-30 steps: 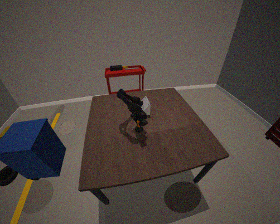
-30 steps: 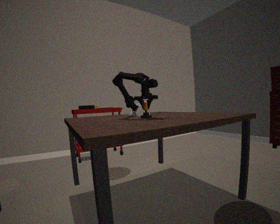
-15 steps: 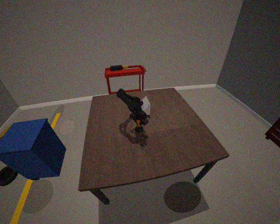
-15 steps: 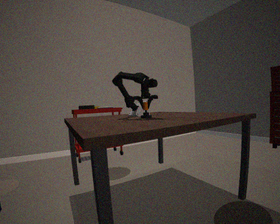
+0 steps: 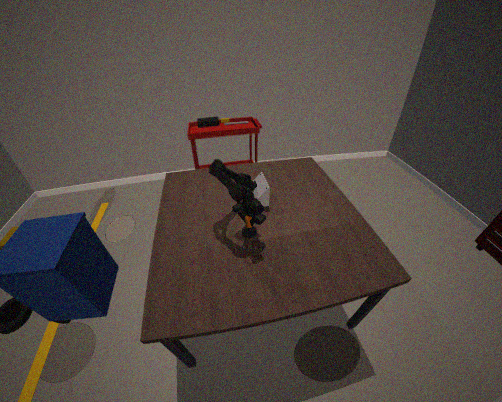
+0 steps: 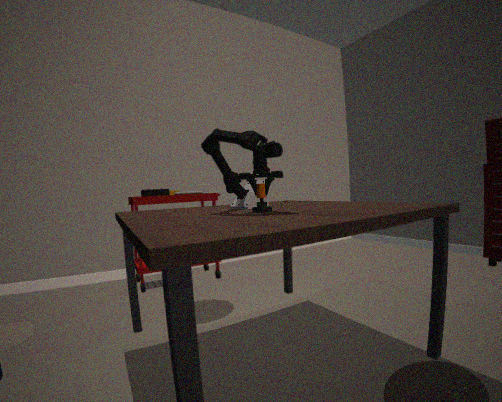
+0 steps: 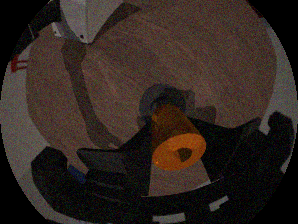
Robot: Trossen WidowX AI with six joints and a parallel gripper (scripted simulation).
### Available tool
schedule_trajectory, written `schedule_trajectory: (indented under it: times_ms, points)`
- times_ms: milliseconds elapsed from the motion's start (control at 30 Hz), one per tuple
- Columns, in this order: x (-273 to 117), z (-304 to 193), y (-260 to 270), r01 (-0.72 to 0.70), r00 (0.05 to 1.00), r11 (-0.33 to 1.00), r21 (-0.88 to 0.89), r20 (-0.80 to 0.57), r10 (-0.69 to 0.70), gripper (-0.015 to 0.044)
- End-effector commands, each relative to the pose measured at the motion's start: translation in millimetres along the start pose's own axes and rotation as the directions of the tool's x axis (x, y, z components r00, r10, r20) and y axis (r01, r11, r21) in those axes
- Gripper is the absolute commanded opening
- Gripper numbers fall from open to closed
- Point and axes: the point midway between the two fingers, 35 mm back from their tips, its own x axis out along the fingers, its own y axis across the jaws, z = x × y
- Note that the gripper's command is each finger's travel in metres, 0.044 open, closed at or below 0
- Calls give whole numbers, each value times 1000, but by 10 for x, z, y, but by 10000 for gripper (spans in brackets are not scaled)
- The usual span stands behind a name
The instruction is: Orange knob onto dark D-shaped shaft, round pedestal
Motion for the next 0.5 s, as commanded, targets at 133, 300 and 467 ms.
schedule_trajectory:
  times_ms: [133, 300, 467]
  points:
    - [13, -22, -13, 5, 1000, 1000, -3, -7, -6, 0]
    - [9, -22, -13, 5, 1000, 1000, -3, -6, -6, 0]
    - [9, -22, -13, 5, 1000, 1000, -3, -6, -6, 0]
